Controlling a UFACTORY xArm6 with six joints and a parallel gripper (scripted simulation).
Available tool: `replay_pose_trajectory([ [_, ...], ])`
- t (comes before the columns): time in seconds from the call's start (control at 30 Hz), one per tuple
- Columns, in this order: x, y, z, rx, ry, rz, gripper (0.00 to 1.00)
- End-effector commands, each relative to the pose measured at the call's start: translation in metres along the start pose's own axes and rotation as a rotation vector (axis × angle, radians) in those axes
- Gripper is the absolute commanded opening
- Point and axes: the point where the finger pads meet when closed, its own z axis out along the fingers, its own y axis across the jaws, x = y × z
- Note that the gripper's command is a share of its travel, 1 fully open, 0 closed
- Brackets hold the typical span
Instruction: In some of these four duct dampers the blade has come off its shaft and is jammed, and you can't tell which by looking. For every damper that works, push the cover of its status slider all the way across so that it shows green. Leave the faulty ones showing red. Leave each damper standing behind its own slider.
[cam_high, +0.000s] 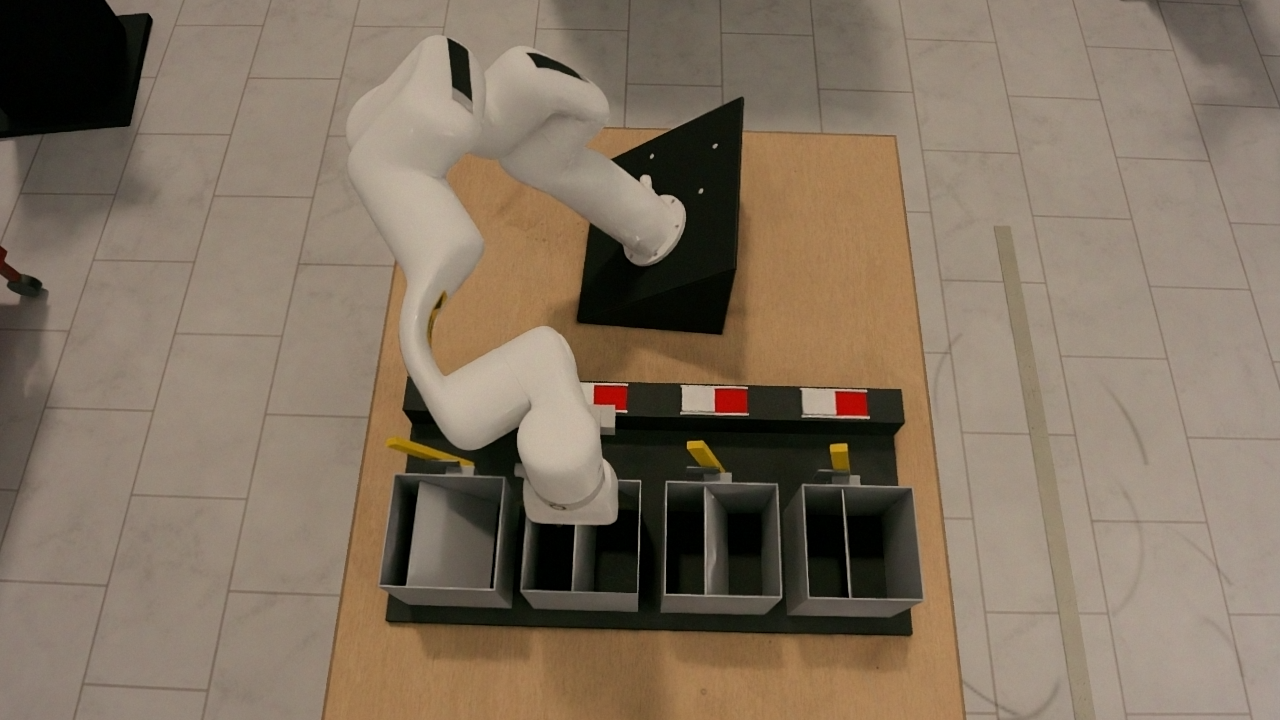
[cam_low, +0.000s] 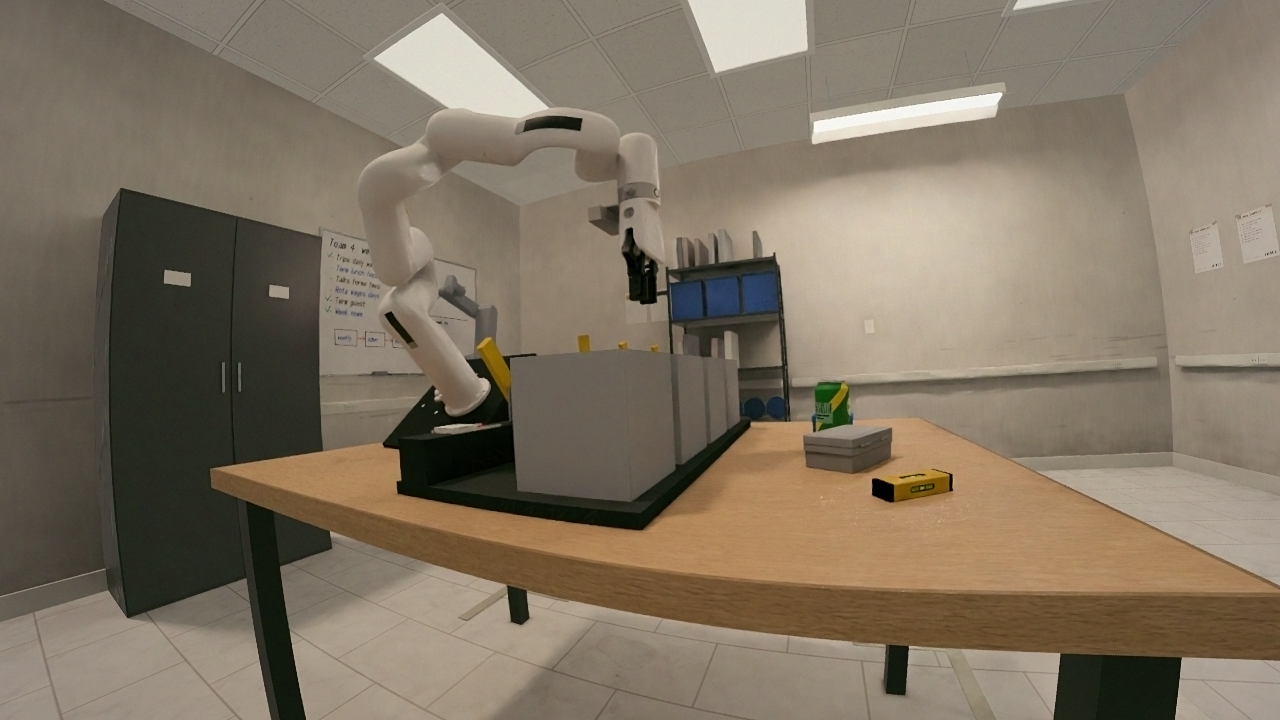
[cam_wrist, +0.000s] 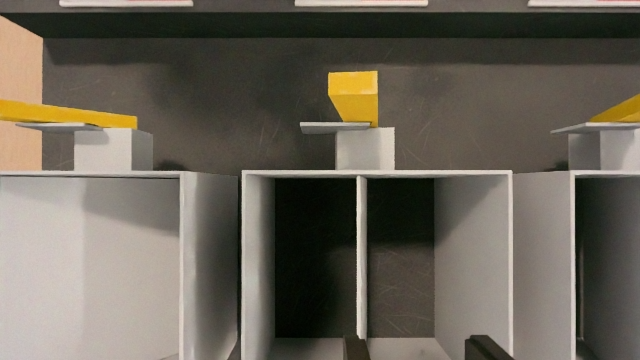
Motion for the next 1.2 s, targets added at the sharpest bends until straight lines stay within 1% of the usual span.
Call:
replay_pose_trajectory([
  [0.0,0.020,-0.004,0.002,-0.027,-0.003,0.002,0.39],
  [0.03,0.035,-0.006,0.006,-0.044,-0.002,0.003,0.39],
  [0.07,0.043,-0.008,0.007,-0.054,-0.002,0.003,0.39],
  [0.27,0.076,-0.015,0.014,-0.093,-0.003,0.002,0.39],
  [0.33,0.076,-0.015,0.014,-0.093,-0.003,0.002,0.39],
  [0.37,0.092,-0.019,0.017,-0.111,-0.003,0.001,0.39],
  [0.47,0.110,-0.023,0.020,-0.131,-0.004,0.001,0.39],
  [1.17,0.112,-0.023,0.021,-0.134,-0.004,0.001,0.39],
])
